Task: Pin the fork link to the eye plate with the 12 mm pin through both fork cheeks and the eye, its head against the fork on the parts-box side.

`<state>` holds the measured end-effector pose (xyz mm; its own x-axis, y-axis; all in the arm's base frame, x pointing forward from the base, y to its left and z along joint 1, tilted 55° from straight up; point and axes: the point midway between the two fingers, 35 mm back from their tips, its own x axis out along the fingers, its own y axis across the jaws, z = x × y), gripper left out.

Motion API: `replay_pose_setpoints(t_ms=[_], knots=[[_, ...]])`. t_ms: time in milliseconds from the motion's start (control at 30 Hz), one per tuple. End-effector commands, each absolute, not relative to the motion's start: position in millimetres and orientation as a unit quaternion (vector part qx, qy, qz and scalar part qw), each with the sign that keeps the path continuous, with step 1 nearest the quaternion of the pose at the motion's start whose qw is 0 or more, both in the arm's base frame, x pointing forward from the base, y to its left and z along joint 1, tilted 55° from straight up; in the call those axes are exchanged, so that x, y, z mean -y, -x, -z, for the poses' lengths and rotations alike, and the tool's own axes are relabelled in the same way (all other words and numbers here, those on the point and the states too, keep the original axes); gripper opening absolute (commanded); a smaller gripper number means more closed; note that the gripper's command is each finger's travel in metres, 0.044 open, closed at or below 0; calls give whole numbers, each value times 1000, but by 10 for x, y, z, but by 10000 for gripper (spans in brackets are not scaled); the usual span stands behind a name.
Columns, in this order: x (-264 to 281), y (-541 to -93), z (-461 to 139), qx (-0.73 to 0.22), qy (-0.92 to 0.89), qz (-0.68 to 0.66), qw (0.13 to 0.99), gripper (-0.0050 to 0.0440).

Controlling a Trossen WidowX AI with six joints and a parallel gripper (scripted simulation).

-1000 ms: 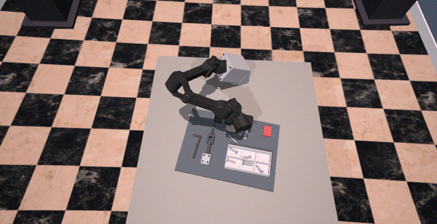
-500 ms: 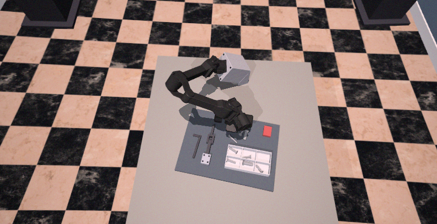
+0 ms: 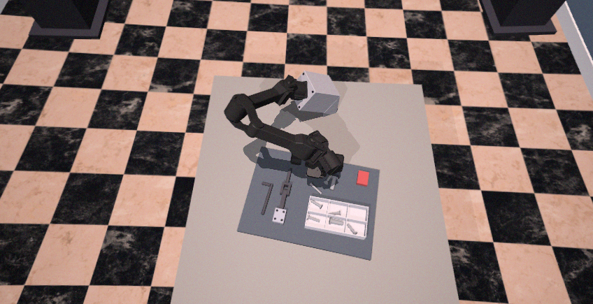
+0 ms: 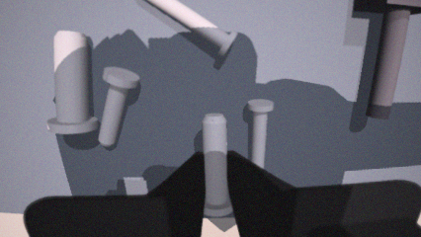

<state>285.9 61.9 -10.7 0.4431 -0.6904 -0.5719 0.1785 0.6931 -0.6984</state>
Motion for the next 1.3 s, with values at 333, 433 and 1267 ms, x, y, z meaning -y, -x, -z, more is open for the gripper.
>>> replay_pose_setpoints(t_ms=[333, 433, 1267], knots=[[-780, -2831, -33, -446, 271, 269, 809, -50], [-800, -2817, -47, -447, 272, 269, 809, -50], [-838, -2788, -80, -447, 272, 269, 809, -50]])
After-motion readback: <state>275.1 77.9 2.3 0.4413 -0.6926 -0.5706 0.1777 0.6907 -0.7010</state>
